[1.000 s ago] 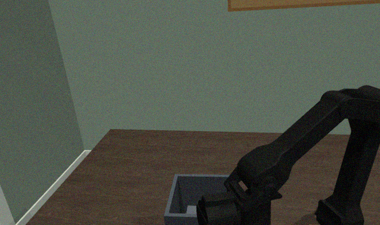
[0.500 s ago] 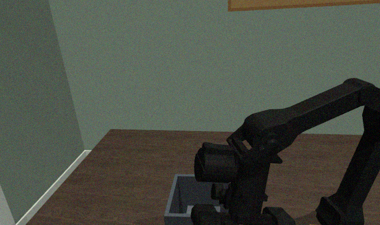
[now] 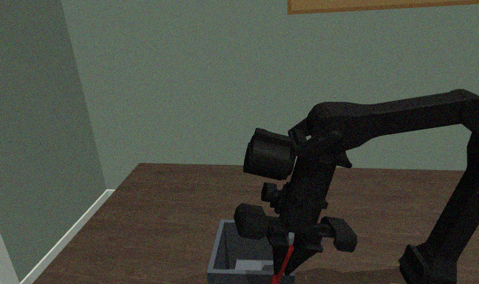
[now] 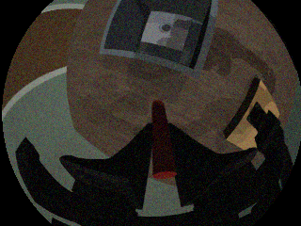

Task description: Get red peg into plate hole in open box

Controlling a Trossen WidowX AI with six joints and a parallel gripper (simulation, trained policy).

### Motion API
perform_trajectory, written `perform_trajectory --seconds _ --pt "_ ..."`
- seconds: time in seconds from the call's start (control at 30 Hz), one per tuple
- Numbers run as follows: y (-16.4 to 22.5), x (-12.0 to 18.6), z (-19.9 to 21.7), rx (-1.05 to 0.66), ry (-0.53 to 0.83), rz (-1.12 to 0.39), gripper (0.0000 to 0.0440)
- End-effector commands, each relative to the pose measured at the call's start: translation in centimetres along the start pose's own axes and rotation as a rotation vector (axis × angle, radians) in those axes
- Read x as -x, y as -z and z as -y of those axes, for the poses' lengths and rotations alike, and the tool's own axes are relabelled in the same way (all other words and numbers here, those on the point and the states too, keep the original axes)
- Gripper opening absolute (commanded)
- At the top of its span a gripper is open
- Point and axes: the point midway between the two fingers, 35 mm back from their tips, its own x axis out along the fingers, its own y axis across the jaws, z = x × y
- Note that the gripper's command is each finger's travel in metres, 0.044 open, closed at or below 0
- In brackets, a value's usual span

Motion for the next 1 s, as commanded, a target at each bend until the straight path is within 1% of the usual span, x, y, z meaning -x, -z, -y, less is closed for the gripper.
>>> perform_trajectory --seconds 0.0,0.43,0.97 --pt "-1.2 0.1 0.2 -0.010 0.021 0.026 0.0000" --pt "-5.5 0.2 0.5 -0.063 0.086 0.075 0.0000" --pt "-9.6 -1.0 0.5 -0.102 0.142 0.069 0.0000"
